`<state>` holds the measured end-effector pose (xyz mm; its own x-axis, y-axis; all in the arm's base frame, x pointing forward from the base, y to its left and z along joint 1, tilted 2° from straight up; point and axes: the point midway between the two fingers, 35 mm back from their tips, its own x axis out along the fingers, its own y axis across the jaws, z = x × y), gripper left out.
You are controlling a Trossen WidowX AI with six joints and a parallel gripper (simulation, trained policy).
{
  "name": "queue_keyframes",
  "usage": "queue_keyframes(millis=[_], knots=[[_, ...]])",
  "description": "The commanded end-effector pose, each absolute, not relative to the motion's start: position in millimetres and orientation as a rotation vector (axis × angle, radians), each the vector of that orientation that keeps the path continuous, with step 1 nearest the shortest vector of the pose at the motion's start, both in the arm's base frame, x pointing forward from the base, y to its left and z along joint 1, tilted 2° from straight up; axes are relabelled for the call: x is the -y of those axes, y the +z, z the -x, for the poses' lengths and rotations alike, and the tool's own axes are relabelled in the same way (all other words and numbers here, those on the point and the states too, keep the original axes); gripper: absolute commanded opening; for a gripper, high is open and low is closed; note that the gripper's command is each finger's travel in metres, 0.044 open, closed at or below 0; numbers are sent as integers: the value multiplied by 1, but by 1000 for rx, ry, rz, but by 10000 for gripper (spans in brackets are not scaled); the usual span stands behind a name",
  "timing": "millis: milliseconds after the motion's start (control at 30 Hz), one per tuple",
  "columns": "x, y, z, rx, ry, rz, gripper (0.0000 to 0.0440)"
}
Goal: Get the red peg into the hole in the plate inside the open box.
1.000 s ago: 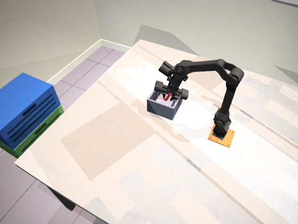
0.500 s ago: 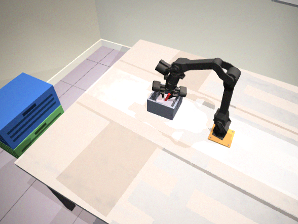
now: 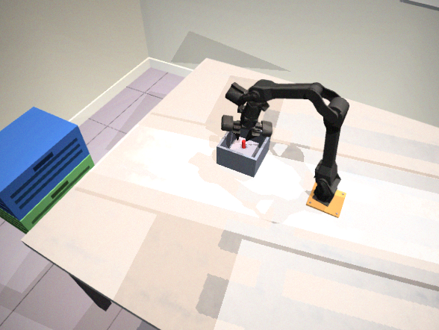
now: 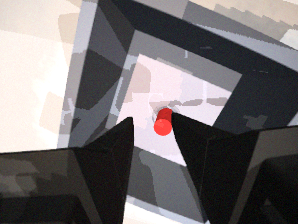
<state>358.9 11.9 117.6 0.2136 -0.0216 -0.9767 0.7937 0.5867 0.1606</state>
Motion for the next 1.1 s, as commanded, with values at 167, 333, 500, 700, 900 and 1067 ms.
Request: queue_keyframes(millis=[167,333,500,700,900,1067], knots=[[-3,120,-373,-1257,-637,-754,149],[3,119,-379,-1273,-642,-746,150],[10,117,-384,-1287,-649,-742,151],[20,114,-388,-1302,-660,-743,153],[31,113,-391,-1313,-672,-748,155],[41,113,-393,-1315,-685,-752,158]])
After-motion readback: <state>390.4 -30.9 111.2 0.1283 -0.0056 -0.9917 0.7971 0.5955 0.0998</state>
